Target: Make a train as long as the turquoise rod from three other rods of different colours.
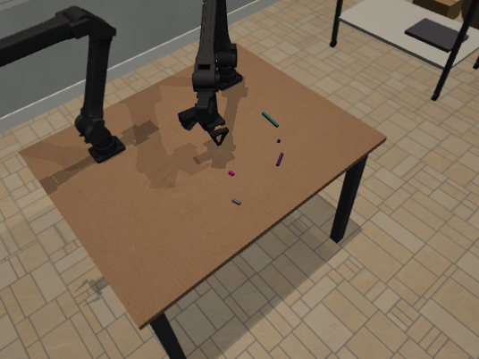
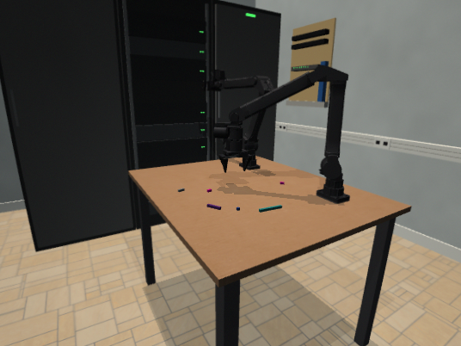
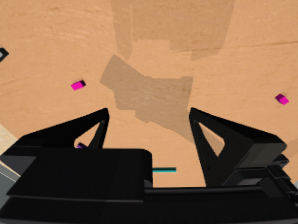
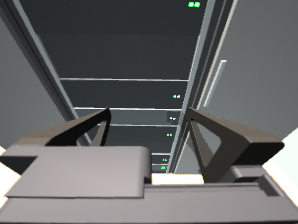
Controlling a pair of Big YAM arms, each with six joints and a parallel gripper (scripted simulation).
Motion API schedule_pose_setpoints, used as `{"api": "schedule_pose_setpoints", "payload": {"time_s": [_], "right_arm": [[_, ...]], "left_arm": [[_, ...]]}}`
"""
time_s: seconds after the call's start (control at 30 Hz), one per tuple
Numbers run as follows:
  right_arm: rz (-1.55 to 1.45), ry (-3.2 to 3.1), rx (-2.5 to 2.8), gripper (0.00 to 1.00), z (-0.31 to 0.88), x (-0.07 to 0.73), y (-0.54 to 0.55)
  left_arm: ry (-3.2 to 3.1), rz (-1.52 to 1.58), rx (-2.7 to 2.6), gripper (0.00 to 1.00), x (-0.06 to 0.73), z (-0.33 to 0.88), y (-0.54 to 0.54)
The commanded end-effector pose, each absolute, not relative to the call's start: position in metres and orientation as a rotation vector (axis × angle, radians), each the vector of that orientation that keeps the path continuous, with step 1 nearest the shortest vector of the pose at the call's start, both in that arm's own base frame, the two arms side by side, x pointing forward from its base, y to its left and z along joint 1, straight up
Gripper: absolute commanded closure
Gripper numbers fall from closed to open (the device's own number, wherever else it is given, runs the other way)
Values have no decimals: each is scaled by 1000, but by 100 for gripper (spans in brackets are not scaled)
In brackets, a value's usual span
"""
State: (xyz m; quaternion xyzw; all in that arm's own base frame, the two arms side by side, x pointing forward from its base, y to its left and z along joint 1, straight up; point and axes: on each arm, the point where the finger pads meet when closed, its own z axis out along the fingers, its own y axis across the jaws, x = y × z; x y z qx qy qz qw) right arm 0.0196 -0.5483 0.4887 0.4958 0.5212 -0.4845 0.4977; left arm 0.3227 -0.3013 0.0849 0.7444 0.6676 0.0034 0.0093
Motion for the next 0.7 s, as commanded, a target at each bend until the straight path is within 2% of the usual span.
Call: {"api": "schedule_pose_setpoints", "payload": {"time_s": [0.0, 0.67], "right_arm": [[-1194, 1219, 1194, 0, 501, 10, -545], [-1194, 1219, 1194, 0, 501, 10, -545]], "left_arm": [[1876, 5, 2482, 0, 350, 92, -309], [1316, 21, 2823, 0, 417, 87, -267]]}}
